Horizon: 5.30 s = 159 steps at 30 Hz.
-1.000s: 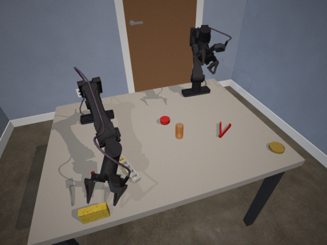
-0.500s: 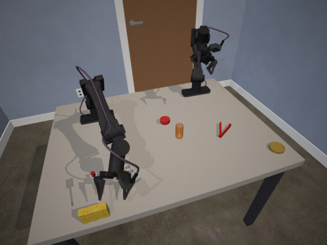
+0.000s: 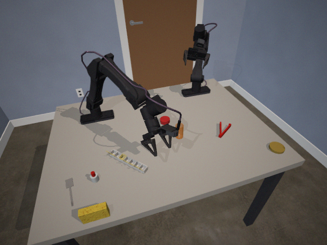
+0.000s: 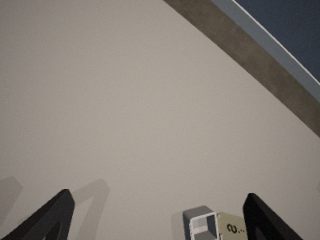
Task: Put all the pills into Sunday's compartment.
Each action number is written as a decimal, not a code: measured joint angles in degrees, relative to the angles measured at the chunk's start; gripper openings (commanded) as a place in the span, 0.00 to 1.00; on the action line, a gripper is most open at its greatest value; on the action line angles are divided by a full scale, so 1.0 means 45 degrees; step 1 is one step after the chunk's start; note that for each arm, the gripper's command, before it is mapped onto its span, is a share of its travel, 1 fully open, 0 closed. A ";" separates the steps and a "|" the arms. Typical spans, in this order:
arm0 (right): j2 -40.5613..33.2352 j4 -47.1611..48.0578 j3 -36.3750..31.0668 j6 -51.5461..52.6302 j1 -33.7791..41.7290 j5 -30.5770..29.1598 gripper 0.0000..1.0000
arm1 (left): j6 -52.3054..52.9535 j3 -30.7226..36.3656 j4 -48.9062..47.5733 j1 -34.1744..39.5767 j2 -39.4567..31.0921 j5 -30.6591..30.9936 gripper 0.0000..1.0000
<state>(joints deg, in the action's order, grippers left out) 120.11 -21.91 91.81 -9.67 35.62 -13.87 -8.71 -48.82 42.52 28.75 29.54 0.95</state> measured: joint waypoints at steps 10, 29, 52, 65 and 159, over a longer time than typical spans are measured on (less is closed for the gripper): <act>-0.2380 -0.2254 -0.1307 0.1627 0.3682 0.2176 1.00 | 0.3128 0.0063 0.1151 0.1132 -0.1219 0.0403 1.00; -0.3065 -0.2647 -0.1870 0.2050 0.4294 0.2710 0.65 | 0.3555 0.0063 0.1219 0.1185 -0.1297 0.0442 1.00; -0.3910 0.6528 -0.8111 -0.1812 0.1311 0.9224 0.65 | 0.3560 0.0063 0.1219 0.1185 -0.1297 0.0442 1.00; -0.1273 1.1842 -0.9117 -0.2900 -0.0374 1.3814 0.65 | 0.3560 0.0063 0.1219 0.1185 -0.1297 0.0442 1.00; 0.2744 1.6456 -0.6781 -0.0952 0.0520 1.5013 0.57 | 0.3560 0.0063 0.1224 0.1185 -0.1297 0.0442 1.00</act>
<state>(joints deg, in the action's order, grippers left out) 132.46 52.14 61.30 -13.96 37.95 53.69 7.31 -48.53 48.03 34.09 23.70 2.94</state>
